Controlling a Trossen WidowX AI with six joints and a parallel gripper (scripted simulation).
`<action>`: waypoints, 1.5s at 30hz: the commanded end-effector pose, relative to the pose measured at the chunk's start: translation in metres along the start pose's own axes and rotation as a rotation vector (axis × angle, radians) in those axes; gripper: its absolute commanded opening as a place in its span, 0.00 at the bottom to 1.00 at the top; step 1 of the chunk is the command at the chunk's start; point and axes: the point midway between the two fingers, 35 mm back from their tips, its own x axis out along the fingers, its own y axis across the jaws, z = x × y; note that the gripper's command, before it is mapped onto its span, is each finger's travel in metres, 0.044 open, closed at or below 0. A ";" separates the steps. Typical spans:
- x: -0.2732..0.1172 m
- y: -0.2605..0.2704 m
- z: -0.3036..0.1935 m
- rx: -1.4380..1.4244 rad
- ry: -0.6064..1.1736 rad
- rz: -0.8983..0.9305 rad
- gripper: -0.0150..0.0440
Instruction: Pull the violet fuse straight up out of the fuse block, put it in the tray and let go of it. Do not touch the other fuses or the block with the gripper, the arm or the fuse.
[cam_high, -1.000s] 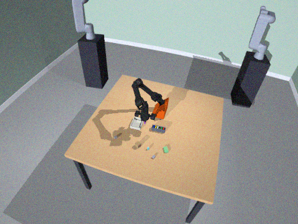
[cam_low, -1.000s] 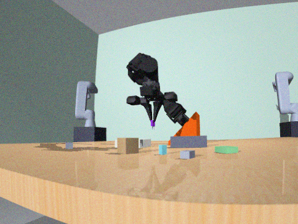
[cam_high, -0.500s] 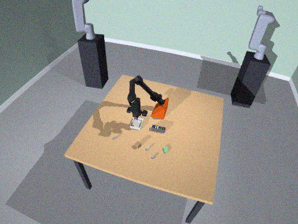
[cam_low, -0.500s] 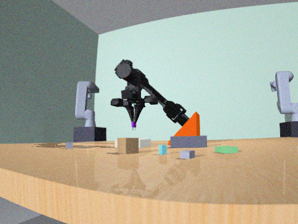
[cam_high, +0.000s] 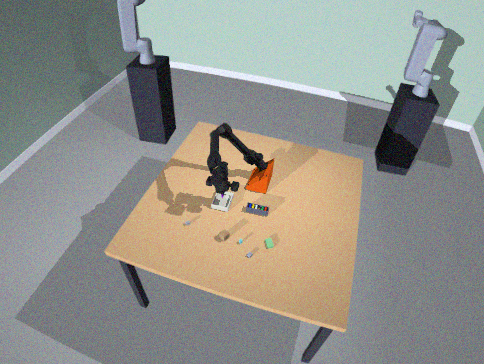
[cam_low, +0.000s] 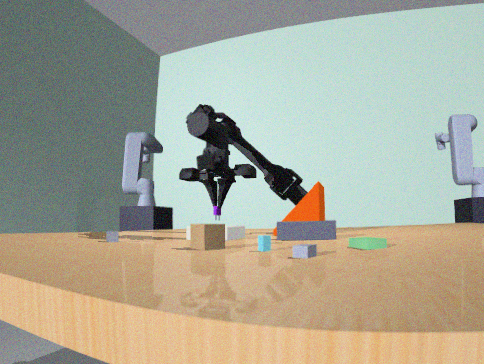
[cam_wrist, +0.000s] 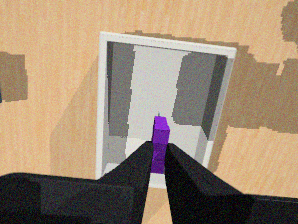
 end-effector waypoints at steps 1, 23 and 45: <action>0.006 -0.001 0.000 -0.002 -0.001 -0.004 0.25; 0.013 -0.001 -0.001 0.000 0.000 -0.002 0.81; -0.020 0.000 -0.001 -0.005 -0.001 0.001 0.81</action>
